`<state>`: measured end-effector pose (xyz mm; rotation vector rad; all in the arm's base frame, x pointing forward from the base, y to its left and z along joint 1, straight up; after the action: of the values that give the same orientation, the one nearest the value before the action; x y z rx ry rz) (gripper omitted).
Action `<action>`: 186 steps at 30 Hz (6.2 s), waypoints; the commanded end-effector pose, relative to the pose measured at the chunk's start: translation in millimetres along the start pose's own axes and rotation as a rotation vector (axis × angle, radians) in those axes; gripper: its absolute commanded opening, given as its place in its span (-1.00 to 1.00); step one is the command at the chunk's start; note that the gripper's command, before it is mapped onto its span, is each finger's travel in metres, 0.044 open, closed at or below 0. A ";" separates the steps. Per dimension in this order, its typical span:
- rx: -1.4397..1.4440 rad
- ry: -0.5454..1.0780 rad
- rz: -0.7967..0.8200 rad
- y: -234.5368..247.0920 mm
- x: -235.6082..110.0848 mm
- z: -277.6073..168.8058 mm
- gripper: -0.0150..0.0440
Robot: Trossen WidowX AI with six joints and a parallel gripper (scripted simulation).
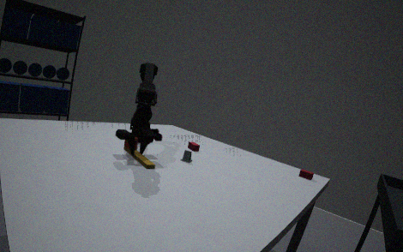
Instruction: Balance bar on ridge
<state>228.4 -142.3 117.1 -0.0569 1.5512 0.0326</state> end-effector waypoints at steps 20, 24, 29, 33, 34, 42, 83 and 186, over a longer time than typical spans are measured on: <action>-0.002 -0.001 0.000 -2.8 -45.9 3.9 -0.49; -0.002 -0.001 0.000 -2.7 -56.1 3.8 -0.49; -0.003 -0.002 0.001 -2.2 -68.9 3.2 -0.49; -0.003 -0.002 0.001 -1.6 -79.2 2.4 -0.49; -0.003 -0.002 0.001 -1.4 -81.8 2.1 -0.49; -0.001 -0.002 0.001 0.2 -95.9 0.7 -0.49; 0.605 -0.007 0.014 100.3 -101.4 92.7 -0.49; 0.967 -0.002 0.022 175.7 -55.5 111.1 -0.49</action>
<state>327.9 40.2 172.2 0.7195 1.4253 -0.6974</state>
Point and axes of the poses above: the point midway between the two fingers, 35 mm back from their tips, its own x axis out along the fingers, its own y axis across the jaws, z = x × y, the point moved 7 cm from there along -x, back along the fingers, and after that the axes turned 12 degrees about -x, right-handed, at the moved point
